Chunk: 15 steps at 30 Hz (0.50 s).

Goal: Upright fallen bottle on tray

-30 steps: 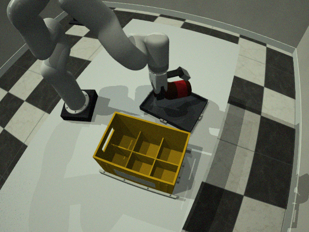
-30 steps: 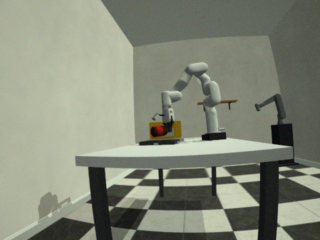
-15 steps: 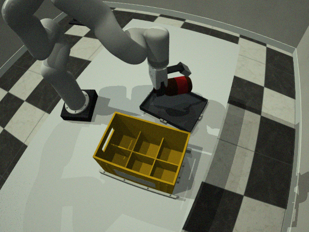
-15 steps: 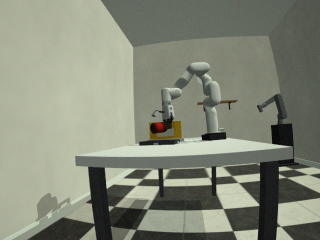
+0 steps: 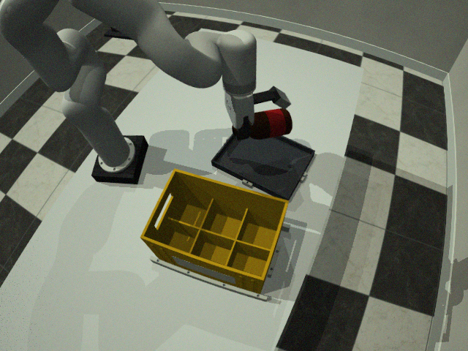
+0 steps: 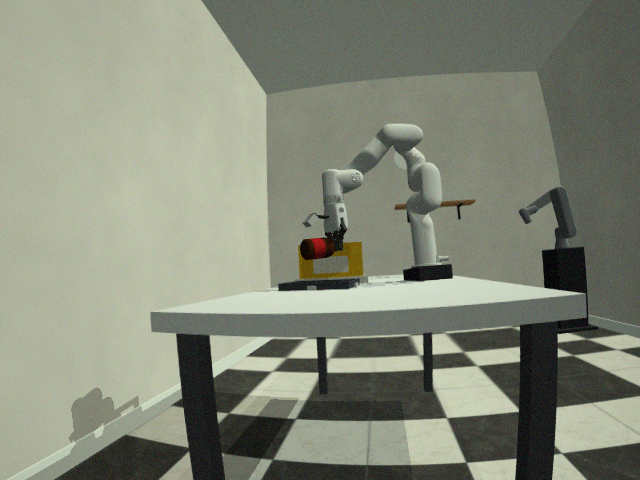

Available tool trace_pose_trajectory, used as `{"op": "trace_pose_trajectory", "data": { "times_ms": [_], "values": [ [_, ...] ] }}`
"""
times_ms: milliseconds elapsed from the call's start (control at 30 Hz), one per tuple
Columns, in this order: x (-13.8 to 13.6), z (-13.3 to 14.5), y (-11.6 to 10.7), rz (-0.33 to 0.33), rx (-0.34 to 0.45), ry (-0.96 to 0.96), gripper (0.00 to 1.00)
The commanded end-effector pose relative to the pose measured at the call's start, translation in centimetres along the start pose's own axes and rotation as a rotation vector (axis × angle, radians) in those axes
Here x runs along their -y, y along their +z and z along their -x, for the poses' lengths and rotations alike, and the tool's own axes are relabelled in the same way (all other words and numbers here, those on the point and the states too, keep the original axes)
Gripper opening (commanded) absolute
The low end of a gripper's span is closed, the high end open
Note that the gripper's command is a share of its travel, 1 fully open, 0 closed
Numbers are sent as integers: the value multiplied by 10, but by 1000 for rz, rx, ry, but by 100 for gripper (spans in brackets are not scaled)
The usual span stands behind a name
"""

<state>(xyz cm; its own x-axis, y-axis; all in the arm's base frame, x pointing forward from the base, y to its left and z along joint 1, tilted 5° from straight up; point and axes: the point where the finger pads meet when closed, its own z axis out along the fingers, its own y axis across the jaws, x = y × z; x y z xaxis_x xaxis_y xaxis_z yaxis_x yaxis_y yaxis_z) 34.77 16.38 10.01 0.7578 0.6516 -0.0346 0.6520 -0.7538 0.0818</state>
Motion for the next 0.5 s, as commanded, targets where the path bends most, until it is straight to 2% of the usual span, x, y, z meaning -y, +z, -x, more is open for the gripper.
{"op": "trace_pose_trajectory", "data": {
  "times_ms": [0,467],
  "values": [
    [0,-1,-6,1,-3,0,0],
    [0,-1,-26,1,-3,0,0]
  ]
}}
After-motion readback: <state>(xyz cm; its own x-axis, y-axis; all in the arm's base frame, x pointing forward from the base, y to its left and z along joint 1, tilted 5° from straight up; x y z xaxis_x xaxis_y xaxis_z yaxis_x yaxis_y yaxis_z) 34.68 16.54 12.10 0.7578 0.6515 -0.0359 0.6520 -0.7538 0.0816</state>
